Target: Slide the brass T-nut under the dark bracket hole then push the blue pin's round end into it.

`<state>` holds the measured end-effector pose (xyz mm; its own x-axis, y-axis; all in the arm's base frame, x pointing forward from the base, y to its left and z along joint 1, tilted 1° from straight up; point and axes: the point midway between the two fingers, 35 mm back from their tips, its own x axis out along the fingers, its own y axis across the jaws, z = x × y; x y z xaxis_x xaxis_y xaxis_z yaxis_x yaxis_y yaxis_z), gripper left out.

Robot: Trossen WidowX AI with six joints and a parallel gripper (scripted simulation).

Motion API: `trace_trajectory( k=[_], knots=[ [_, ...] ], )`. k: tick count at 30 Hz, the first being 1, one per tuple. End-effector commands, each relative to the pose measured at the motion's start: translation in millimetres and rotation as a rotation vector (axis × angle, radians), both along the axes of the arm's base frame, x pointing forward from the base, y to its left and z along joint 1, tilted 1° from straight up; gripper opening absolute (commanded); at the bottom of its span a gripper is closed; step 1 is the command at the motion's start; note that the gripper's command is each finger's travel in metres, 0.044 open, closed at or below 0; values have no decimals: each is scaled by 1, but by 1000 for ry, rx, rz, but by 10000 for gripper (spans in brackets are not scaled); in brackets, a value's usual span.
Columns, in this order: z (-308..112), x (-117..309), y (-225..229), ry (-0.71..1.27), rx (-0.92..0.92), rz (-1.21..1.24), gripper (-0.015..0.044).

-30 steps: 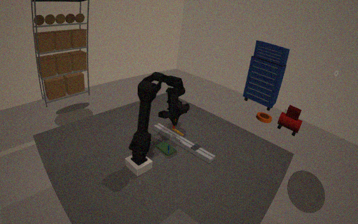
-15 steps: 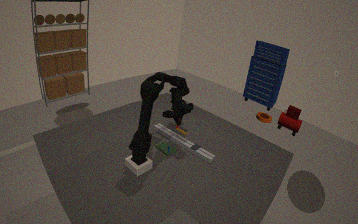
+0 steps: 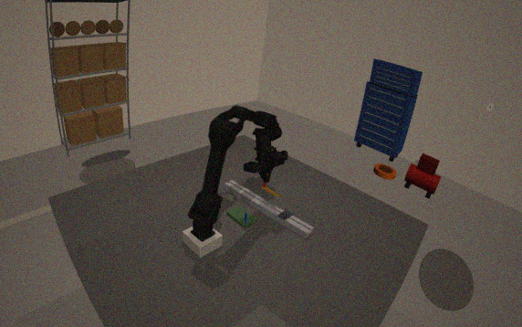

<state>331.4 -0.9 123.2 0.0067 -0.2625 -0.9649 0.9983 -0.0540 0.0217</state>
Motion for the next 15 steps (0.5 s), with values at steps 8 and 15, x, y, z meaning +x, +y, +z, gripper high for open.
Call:
trace_trajectory(
  k=[8, 15],
  knots=[
    [-1, 9, -6, -6, -6, 15, -150],
    [-1, 9, -5, -29, -9, 17, -150]
  ],
)
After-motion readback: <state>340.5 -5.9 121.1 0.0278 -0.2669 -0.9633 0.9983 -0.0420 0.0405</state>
